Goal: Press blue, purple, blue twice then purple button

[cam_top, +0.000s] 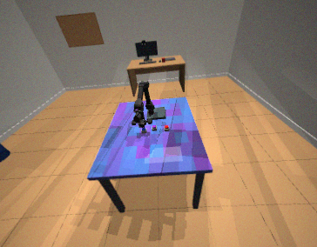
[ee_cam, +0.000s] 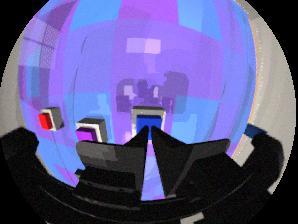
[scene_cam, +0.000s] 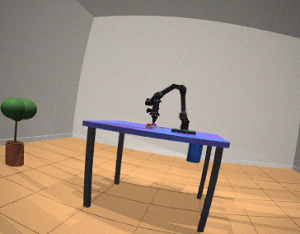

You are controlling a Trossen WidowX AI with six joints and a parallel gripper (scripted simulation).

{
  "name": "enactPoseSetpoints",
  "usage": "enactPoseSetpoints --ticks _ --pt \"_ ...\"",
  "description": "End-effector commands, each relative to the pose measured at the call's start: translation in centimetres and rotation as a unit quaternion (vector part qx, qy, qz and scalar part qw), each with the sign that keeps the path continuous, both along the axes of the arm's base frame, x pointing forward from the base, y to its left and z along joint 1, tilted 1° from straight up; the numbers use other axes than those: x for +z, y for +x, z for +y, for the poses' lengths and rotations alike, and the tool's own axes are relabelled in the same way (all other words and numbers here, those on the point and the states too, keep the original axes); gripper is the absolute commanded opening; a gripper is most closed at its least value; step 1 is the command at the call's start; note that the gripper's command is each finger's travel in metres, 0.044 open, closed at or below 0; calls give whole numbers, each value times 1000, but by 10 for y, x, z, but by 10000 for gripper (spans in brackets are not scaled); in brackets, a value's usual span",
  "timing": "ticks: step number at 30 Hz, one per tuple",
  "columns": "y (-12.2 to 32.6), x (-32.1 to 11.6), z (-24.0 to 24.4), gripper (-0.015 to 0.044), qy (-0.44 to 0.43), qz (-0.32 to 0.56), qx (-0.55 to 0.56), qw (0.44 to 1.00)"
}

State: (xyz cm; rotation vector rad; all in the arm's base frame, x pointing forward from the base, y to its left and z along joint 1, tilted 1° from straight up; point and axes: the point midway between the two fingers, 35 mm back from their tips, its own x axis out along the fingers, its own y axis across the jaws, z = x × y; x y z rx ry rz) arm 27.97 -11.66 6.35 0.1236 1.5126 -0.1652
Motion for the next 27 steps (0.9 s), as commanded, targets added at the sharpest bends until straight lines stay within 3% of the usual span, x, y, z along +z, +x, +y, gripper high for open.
enactPoseSetpoints --ticks 1,23,27 --pt "-1 -8 1 20 2 4 3 1000" --pt "-1 -9 1 20 2 4 3 1000" --pt "-2 23 1 20 2 4 2 1000"
